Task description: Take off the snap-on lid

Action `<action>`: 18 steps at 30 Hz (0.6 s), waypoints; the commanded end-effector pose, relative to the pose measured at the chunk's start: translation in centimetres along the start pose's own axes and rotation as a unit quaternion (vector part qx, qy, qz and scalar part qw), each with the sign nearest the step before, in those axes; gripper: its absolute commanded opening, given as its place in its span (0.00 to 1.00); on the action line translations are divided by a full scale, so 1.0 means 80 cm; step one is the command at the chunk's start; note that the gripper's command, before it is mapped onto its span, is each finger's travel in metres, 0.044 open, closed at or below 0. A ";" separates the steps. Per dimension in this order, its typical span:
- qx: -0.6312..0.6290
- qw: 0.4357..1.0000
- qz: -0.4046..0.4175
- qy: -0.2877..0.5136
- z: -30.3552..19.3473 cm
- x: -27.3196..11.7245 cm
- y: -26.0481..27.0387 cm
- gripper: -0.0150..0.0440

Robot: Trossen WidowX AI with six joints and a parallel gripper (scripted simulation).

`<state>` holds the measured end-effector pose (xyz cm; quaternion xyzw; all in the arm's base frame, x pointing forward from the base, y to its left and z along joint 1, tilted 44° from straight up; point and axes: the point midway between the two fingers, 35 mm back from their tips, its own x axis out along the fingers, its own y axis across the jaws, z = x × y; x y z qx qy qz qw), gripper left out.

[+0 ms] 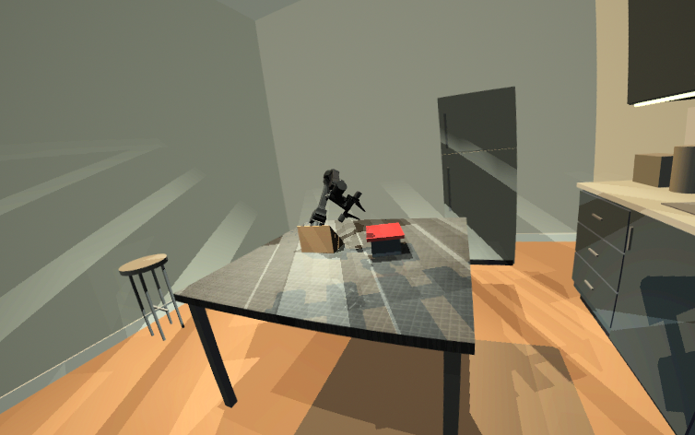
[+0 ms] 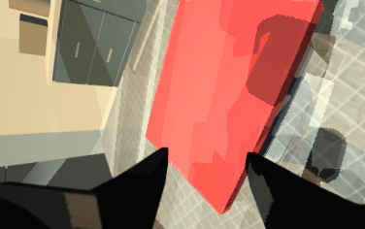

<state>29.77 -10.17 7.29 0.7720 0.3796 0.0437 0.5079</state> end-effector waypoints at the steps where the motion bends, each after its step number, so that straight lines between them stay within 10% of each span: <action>1: 0.119 0.993 0.017 -0.010 0.004 -0.021 -0.028 0.65; 18: 0.119 0.993 0.016 -0.010 0.003 -0.001 -0.049 0.65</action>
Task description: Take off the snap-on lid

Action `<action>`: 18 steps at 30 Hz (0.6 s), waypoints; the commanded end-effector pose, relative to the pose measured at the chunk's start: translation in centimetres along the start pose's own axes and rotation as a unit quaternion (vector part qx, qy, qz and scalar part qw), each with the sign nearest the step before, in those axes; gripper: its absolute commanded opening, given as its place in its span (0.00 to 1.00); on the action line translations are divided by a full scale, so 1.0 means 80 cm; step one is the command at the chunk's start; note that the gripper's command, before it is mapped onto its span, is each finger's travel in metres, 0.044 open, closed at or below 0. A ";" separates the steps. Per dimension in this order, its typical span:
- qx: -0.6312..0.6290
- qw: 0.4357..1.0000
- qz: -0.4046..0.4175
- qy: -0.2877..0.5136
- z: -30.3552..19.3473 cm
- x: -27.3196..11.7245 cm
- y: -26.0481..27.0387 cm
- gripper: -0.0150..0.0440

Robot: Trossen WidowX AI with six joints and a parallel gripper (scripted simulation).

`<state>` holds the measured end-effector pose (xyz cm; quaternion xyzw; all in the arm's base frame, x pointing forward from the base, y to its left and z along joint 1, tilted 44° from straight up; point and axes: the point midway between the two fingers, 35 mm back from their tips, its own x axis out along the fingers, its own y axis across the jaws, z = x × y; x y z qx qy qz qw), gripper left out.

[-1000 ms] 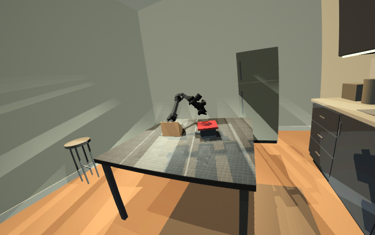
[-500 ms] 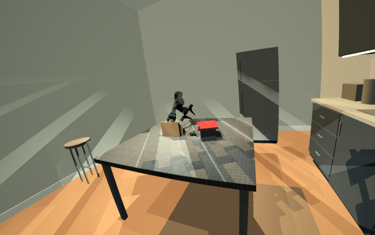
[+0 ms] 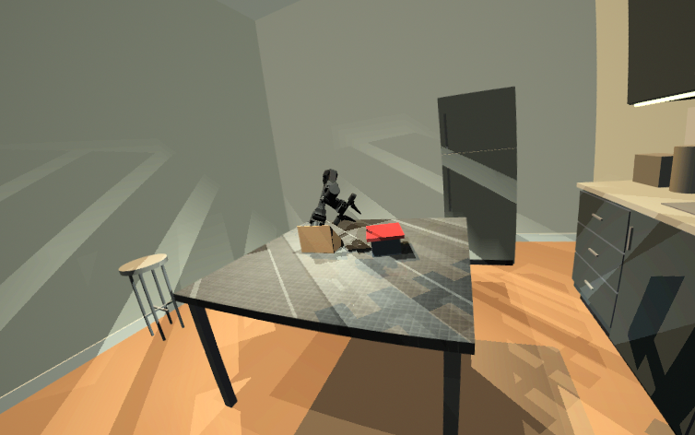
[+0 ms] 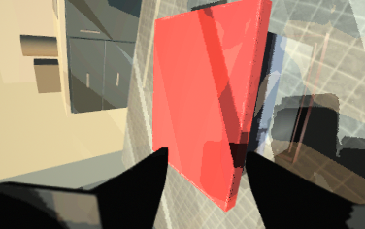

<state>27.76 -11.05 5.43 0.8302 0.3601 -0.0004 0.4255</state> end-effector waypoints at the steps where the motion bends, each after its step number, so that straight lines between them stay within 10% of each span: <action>1: 0.010 1.000 -0.003 0.004 -0.002 0.023 -0.029 0.65; 18: 0.010 1.000 -0.005 0.005 -0.004 0.047 -0.050 0.65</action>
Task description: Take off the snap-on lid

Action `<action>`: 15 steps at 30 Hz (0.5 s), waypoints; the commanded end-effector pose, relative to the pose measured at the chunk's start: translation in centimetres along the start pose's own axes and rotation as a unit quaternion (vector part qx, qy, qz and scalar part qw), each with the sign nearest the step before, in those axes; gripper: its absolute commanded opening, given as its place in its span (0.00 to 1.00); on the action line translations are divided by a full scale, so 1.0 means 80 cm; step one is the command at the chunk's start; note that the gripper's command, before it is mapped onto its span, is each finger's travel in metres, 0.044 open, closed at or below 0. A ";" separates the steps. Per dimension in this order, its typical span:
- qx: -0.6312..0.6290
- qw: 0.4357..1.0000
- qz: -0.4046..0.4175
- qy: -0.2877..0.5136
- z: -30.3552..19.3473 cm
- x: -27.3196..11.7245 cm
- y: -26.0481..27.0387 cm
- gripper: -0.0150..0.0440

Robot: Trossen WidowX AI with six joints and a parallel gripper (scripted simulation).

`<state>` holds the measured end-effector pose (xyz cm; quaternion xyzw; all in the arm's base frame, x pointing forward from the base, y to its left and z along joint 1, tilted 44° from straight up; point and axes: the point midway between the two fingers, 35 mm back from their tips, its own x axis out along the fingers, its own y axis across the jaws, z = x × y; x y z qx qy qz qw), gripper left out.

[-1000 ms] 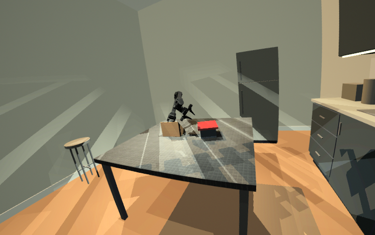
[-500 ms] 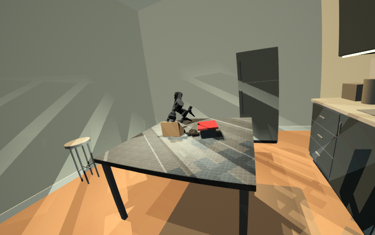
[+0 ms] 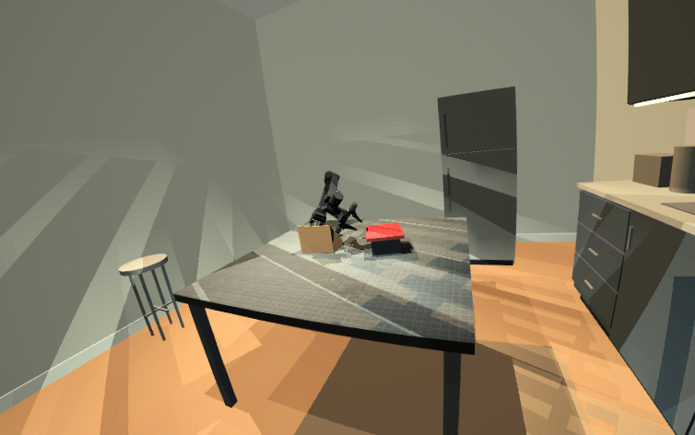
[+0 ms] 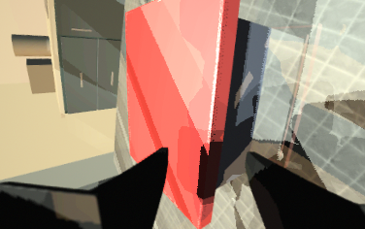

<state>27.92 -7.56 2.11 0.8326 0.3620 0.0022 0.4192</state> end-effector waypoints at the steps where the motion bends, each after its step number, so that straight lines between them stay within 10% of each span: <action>1: 0.005 1.000 -0.007 -0.001 0.001 0.009 -0.005 0.65; 15: 0.003 1.000 -0.013 -0.004 0.006 0.037 -0.007 0.65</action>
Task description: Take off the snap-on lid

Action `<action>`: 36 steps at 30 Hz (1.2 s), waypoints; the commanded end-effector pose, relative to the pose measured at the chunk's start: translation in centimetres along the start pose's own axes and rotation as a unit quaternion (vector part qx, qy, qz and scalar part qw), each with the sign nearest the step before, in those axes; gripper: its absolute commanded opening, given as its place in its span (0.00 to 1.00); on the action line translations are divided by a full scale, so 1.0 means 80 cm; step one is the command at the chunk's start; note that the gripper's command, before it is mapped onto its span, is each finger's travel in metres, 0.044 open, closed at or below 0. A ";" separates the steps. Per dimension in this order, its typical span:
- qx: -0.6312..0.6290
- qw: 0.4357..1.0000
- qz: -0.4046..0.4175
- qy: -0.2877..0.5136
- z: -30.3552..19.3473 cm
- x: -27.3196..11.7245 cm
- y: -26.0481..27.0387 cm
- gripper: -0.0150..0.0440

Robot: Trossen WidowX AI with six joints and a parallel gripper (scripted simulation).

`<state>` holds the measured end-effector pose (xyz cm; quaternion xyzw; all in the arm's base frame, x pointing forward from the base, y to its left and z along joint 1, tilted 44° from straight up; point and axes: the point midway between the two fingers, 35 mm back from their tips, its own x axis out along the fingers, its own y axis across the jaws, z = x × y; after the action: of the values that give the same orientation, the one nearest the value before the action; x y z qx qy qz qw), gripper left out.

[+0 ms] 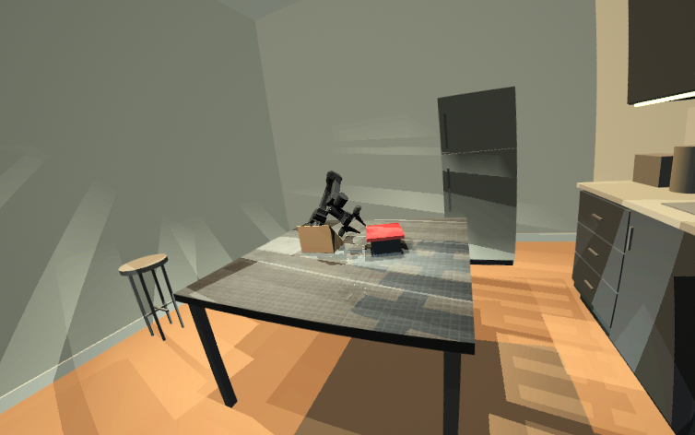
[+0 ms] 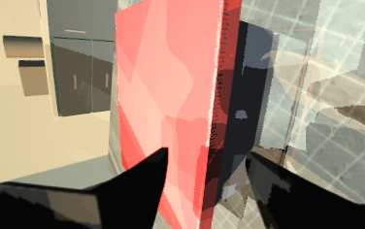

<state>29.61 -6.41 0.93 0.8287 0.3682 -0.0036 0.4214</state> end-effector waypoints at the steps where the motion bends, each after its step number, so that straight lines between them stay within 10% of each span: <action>1: 0.005 1.000 -0.004 -0.001 0.000 0.010 -0.004 0.65; 36: 0.007 1.000 0.009 0.005 -0.011 0.057 0.000 0.56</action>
<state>32.69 -3.11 0.09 0.8341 0.3633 0.0041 0.4150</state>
